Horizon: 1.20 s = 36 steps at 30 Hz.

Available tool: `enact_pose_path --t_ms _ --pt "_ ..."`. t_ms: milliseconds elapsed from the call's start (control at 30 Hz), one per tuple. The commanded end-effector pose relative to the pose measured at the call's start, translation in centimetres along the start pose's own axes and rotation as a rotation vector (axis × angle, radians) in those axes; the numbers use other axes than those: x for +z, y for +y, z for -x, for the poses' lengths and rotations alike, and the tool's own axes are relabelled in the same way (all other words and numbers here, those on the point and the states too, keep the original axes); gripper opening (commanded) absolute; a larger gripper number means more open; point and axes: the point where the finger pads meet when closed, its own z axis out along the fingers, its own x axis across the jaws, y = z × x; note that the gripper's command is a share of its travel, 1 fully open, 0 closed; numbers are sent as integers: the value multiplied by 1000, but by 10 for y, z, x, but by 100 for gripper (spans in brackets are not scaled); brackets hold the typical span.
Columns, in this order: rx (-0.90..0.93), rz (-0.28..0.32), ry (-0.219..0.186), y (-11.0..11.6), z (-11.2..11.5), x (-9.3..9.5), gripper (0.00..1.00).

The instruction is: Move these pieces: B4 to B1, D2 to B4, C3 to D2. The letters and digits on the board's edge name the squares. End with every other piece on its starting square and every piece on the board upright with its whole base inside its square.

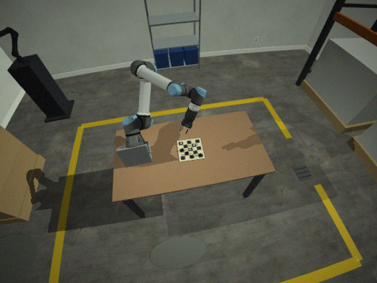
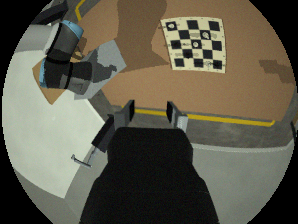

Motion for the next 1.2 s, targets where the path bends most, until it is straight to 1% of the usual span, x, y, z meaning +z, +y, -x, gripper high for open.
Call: enact_pose_path --t_ms 0,200,400,467,533,667,700,800,833,900,933,967,1033,1167 --pt "-77 24 2 -7 -4 1 100" --pt "-259 79 0 -24 -12 4 100" --pt "-513 154 -13 -49 -23 9 100" --pt "-513 154 -13 -49 -23 9 100" --pt "-611 183 -21 -58 -27 11 100" --pt "-825 244 -45 -79 -36 16 100" --pt "-825 244 -45 -79 -36 16 100" --pt "-997 293 -70 -96 -42 20 100" --pt "-997 293 -70 -96 -42 20 100" --pt "-1116 326 -90 -108 -46 23 100" --pt "-1116 326 -90 -108 -46 23 100" --pt "-1176 343 -101 -114 -48 25 100" --pt "-1176 343 -101 -114 -48 25 100" --pt "-1419 409 -154 -140 -56 31 100"
